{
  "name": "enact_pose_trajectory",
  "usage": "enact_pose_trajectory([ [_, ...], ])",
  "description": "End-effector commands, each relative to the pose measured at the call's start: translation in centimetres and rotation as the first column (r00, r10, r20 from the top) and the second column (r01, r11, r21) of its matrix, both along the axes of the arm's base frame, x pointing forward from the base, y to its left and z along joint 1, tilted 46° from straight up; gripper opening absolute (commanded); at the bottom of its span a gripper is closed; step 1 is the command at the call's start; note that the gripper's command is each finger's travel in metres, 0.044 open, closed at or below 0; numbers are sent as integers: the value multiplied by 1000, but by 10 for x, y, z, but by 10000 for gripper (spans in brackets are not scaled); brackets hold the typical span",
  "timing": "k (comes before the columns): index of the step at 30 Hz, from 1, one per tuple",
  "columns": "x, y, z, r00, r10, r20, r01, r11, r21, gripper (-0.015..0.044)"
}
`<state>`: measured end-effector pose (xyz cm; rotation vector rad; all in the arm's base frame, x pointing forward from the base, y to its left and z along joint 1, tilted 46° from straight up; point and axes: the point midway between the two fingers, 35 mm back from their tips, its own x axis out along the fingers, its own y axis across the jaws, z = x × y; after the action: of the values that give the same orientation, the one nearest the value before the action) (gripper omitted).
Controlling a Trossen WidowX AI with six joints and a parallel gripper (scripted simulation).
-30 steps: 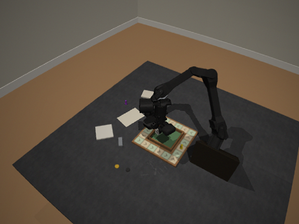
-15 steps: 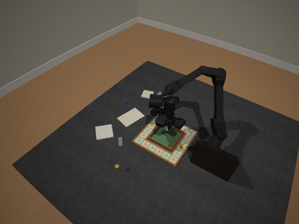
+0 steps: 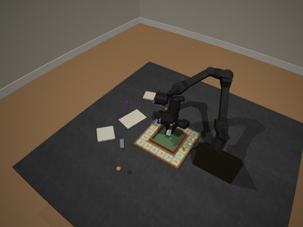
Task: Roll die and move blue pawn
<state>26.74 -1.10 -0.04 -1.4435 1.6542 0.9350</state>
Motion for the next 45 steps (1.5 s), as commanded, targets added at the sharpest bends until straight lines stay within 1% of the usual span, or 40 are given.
enact_pose_trajectory([
  [1, -4, 0, -3, 1000, -2, -8, 3, 993, 118, 0],
  [10, -4, -1, -4, 998, 10, 56, -31, 920, 390, 0],
  [15, -2, -2, -3, 993, 21, 120, -78, 864, 497, 0],
  [17, -1, -1, 0, 992, 21, 123, -81, 862, 500, 0],
  [21, 6, 8, 40, 992, 21, 124, -81, 862, 501, 0],
  [23, 7, 10, 49, 992, 21, 124, -81, 862, 501, 0],
  [45, 6, 10, 48, 992, 21, 124, -81, 862, 501, 0],
])
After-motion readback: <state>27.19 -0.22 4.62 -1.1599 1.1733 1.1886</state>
